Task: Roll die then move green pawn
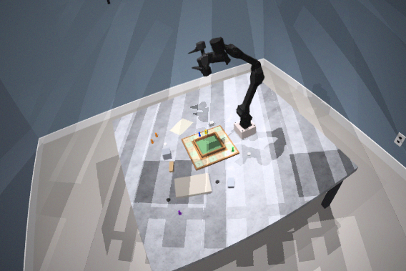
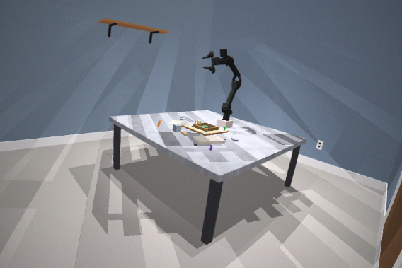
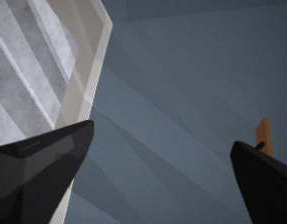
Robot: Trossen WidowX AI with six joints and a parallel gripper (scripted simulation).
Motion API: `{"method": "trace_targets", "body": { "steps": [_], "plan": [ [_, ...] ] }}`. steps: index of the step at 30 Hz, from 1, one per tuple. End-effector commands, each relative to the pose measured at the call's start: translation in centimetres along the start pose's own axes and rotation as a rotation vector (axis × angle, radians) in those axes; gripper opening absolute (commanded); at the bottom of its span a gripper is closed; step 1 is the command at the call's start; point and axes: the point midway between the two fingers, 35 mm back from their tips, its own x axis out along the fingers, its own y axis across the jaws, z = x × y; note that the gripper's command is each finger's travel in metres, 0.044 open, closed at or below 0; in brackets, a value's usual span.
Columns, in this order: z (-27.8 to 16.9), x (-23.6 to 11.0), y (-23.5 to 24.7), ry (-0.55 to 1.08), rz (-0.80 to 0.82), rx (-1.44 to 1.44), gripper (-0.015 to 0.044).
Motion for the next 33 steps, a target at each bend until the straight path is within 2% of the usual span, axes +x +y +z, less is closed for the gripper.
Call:
{"method": "trace_targets", "body": {
  "steps": [1,5,13,18,24,30,33],
  "plan": [
    [0.0,0.2,0.2,0.003,0.006,-0.001,0.0374],
    [0.0,4.2,4.4,0.060,0.124,-0.018,0.0275],
    [-3.7,11.5,14.9,0.218,0.419,0.022,0.0275],
    [-8.0,14.1,22.3,0.345,0.626,0.109,0.0275],
    [-13.6,13.8,31.0,0.511,0.870,0.276,0.0275],
    [-18.2,10.2,39.3,0.699,1.107,0.511,0.0275],
    [-19.1,8.8,41.1,0.749,1.164,0.580,0.0275]
  ]
}}
